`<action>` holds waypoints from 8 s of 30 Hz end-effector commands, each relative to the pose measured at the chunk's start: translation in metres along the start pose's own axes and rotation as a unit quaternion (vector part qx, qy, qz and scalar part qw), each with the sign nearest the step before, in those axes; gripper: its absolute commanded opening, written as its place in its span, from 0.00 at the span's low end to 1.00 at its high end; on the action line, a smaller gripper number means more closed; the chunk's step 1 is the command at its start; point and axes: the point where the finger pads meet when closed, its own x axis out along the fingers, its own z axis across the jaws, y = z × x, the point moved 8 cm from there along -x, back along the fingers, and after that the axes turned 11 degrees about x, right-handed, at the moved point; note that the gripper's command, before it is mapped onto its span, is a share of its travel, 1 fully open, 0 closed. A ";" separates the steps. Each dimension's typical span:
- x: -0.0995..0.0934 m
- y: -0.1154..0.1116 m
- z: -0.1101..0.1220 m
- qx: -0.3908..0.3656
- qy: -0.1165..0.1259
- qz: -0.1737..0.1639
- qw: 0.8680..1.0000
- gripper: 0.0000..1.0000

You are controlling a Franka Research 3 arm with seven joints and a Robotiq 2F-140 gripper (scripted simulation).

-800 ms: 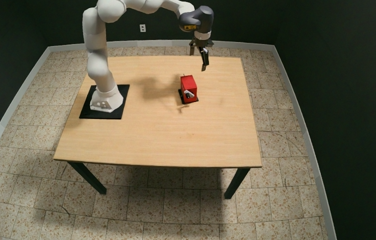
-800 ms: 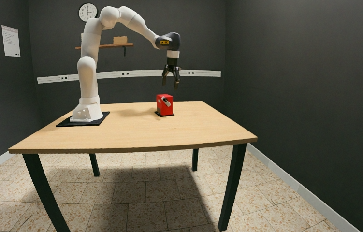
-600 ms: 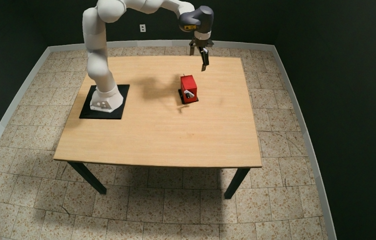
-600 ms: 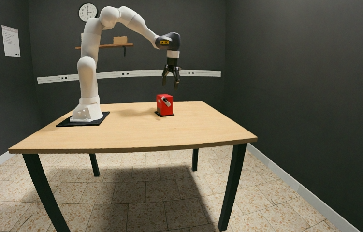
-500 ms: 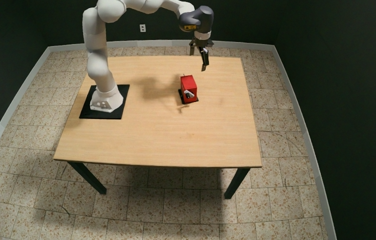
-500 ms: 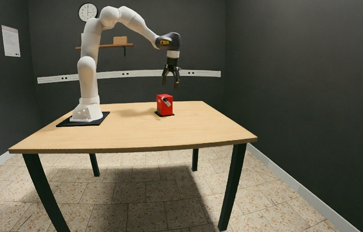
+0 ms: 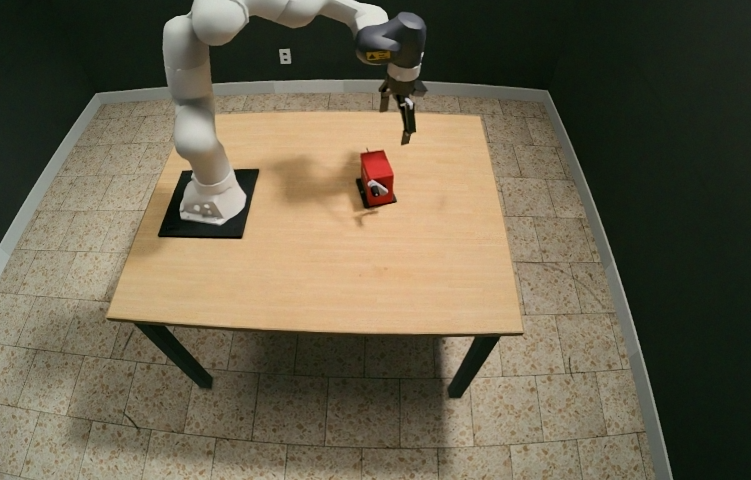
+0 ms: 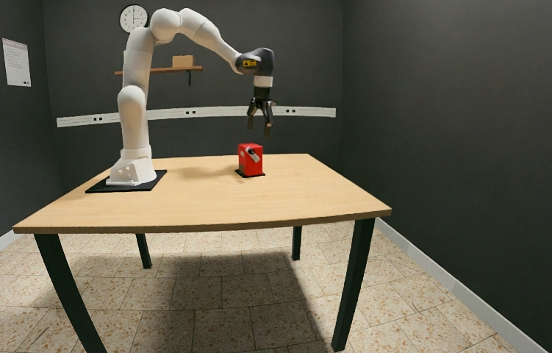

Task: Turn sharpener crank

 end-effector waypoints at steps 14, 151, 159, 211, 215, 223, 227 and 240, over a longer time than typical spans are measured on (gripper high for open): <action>-0.019 -0.016 0.048 0.199 -0.021 0.011 0.980 1.00; -0.073 -0.116 0.197 0.766 -0.040 0.070 0.638 0.10; -0.073 -0.116 0.197 0.766 -0.040 0.070 0.638 0.10; -0.069 -0.115 0.198 0.766 -0.040 0.069 0.638 0.39; -0.068 -0.115 0.198 0.766 -0.040 0.069 0.638 0.39; -0.059 -0.115 0.199 0.766 -0.040 0.069 0.638 0.39; -0.053 -0.115 0.200 0.766 -0.040 0.069 0.638 0.39; -0.038 -0.114 0.202 0.766 -0.040 0.069 0.638 0.39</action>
